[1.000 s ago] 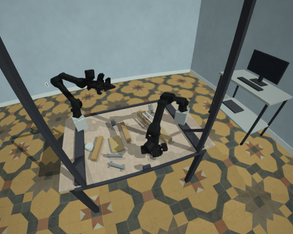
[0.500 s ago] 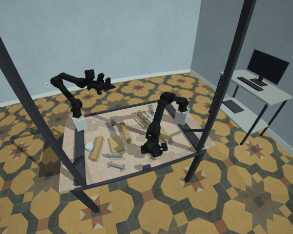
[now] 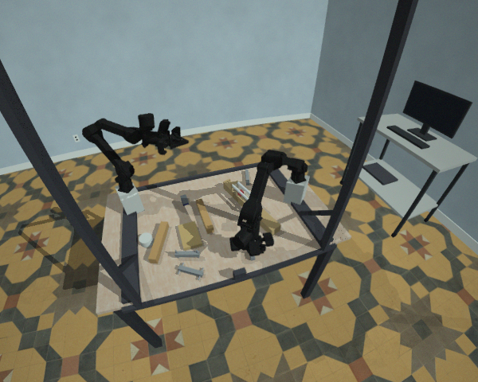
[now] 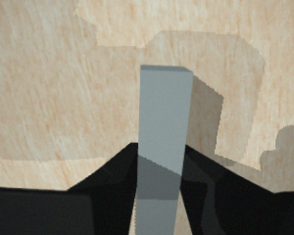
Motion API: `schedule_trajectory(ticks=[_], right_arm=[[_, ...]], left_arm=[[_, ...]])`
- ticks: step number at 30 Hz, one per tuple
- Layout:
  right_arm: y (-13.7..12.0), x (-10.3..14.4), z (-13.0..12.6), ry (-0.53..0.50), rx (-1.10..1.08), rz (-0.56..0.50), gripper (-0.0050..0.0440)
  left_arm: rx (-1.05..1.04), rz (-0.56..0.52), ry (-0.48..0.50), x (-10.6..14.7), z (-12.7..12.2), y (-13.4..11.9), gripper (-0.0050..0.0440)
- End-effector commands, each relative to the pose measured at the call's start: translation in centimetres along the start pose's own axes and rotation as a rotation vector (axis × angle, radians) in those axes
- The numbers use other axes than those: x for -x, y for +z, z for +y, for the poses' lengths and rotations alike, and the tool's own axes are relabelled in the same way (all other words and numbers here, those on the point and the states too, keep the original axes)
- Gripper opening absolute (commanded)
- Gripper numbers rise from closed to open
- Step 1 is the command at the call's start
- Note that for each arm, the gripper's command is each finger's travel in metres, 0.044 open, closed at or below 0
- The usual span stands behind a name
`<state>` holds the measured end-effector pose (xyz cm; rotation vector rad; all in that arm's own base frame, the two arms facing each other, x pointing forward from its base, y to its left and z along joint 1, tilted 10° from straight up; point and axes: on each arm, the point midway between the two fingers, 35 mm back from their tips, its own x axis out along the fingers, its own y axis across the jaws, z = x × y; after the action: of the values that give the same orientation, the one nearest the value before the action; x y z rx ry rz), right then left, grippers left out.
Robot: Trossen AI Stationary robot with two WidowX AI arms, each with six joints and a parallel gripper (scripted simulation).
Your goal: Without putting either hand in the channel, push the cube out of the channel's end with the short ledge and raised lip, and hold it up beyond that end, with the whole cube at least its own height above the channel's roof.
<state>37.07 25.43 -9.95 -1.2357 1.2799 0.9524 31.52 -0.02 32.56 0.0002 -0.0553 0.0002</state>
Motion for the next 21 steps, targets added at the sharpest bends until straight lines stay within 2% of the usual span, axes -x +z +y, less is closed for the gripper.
schedule_trajectory(ticks=[1, 21], right_arm=[[0.6, 2.5, -1.0, -0.037, -0.003, -0.035, 0.0000], [0.7, 5.4, -1.0, -0.042, -0.009, -0.041, 0.0000]], left_arm=[[0.004, -0.026, 0.001, 0.2, 0.0, 1.0, 0.0000], [0.004, -0.026, 0.001, 0.2, 0.0, 1.0, 0.0000]])
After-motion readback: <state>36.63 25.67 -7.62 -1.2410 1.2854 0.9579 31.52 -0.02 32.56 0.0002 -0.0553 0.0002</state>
